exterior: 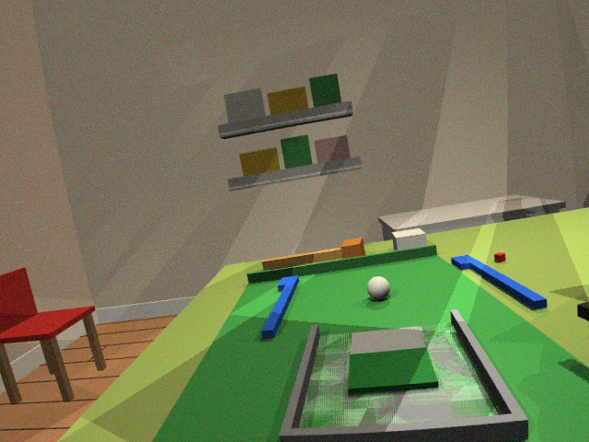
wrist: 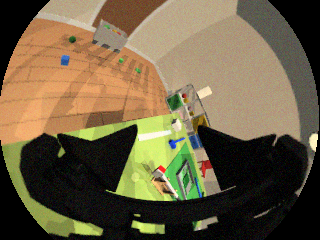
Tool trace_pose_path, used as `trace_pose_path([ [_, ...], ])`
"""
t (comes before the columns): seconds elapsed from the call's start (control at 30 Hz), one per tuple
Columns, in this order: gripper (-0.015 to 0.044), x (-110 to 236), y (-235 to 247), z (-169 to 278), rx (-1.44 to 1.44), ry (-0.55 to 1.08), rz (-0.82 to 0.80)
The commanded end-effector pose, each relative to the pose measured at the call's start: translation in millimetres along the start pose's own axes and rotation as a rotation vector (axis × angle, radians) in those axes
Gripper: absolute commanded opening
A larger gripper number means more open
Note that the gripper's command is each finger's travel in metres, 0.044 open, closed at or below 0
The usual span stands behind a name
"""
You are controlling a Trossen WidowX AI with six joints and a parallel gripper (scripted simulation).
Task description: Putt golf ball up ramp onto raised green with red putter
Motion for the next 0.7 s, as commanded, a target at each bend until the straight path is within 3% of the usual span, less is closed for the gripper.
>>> trace_pose_path([
  [0.0,0.0426,-1,0,0,0.003,0.000,0.000],
  [0.27,0.0440,-65,4,40,0.244,0.010,-0.045],
  [0.67,0.0440,-165,-29,162,0.605,0.173,-0.264],
])
Point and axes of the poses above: the point midway between the two fingers, 35 mm back from their tips, its own x axis back along the fingers, its own y axis across the jaws, z = x × y, the point moved 6 cm from there along x, back along the fingers, and after that the axes turned 12 degrees about x, right-handed, at the moved point
